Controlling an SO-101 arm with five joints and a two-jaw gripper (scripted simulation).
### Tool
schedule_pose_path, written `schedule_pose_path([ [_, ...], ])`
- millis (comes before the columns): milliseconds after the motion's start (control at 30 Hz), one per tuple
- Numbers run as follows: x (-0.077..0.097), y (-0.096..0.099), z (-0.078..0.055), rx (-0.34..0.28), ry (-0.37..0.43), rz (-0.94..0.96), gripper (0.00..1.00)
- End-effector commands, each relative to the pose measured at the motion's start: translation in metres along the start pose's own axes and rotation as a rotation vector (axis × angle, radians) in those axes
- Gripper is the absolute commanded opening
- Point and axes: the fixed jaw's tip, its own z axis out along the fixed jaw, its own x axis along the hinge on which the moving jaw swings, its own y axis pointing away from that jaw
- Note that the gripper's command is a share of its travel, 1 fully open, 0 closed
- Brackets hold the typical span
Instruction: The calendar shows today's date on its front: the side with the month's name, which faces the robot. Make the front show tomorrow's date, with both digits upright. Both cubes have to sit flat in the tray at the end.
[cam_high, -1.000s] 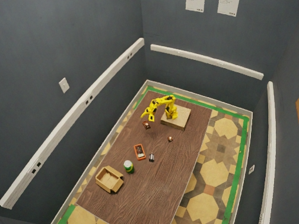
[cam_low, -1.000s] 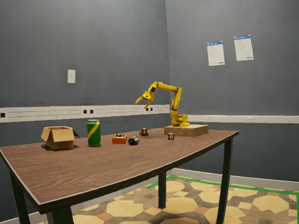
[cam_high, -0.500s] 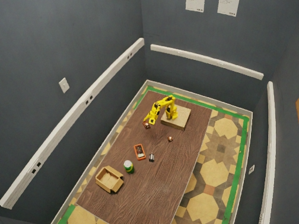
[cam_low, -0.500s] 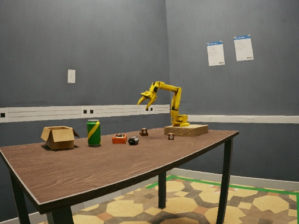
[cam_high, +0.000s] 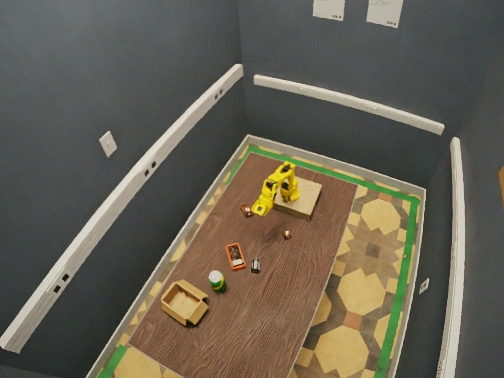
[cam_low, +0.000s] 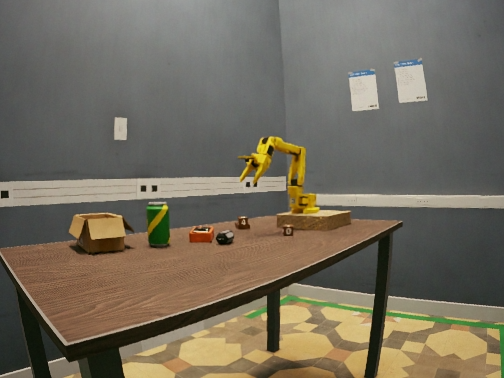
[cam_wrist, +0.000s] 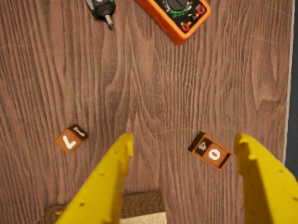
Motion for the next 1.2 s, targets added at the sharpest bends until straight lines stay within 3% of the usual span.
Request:
schedule_pose_path([
  [0, -0.008, 0.017, 0.001, -0.034, -0.009, 0.127, 0.35],
  [267, -0.012, 0.051, 0.002, -0.1, 0.006, 0.344, 0.35],
  [333, -0.012, 0.051, 0.002, -0.1, 0.006, 0.344, 0.35],
  [733, -0.012, 0.094, -0.001, -0.175, 0.055, 0.611, 0.35],
  [1167, -0.009, 0.12, -0.004, -0.212, 0.099, 0.769, 0.35],
])
